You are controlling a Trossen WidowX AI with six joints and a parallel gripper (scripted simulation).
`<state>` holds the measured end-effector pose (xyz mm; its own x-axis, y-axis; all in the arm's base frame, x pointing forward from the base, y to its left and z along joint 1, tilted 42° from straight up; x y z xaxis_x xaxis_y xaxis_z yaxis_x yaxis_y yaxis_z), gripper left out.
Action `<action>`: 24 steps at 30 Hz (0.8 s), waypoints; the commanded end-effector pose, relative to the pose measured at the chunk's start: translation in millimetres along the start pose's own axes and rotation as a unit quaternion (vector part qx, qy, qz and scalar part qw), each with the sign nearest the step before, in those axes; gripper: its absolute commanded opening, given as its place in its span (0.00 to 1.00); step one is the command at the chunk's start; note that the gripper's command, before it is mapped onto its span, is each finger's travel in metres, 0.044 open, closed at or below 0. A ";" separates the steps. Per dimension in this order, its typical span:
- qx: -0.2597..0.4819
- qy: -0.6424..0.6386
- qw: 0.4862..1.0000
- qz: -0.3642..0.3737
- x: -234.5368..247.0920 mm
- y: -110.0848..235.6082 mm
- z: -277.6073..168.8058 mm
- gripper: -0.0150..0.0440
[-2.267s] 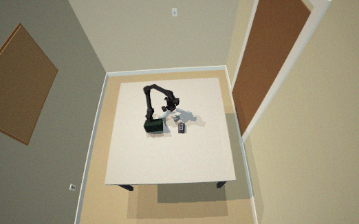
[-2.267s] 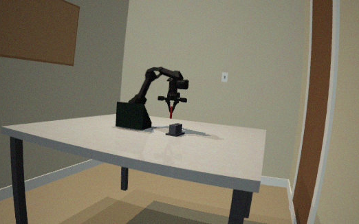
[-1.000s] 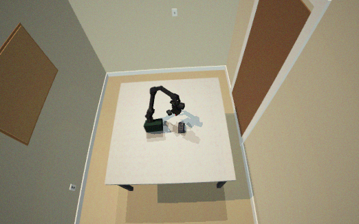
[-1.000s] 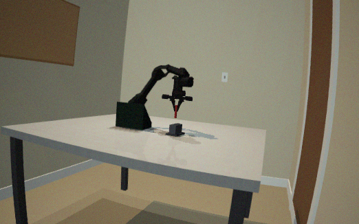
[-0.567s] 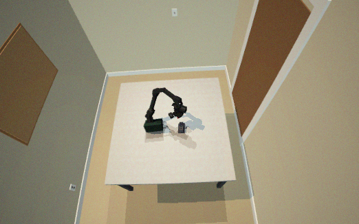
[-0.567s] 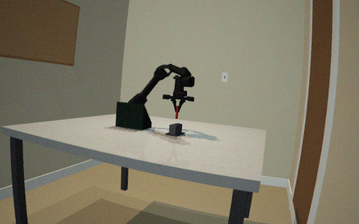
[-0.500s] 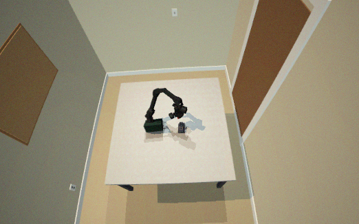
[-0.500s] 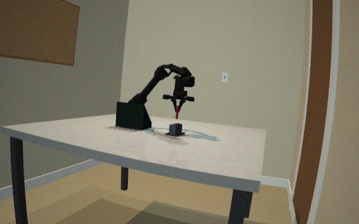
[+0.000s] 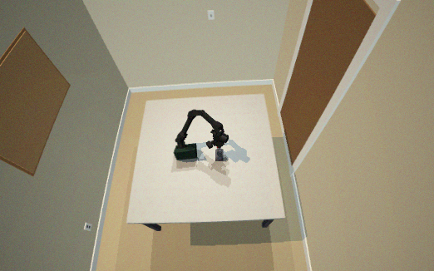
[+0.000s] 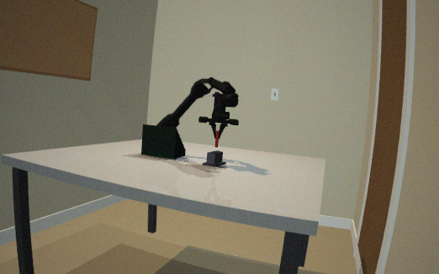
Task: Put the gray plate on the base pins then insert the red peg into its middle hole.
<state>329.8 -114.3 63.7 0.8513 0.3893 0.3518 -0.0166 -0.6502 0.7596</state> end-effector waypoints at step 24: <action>-0.001 0.002 1.000 0.003 -12.4 -3.7 37.7 0.25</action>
<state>339.2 -140.4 36.0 0.8515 0.3844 0.3566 -0.0215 -0.6539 0.7563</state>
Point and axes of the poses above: the point midway between the two fingers, 35 mm back from their tips, its own y axis back along the fingers, its own x axis across the jaws, z = x × y, the point moved 4 cm from there along y, back along the fingers, and after that the axes turned 7 degrees about y, right-handed, at the moved point
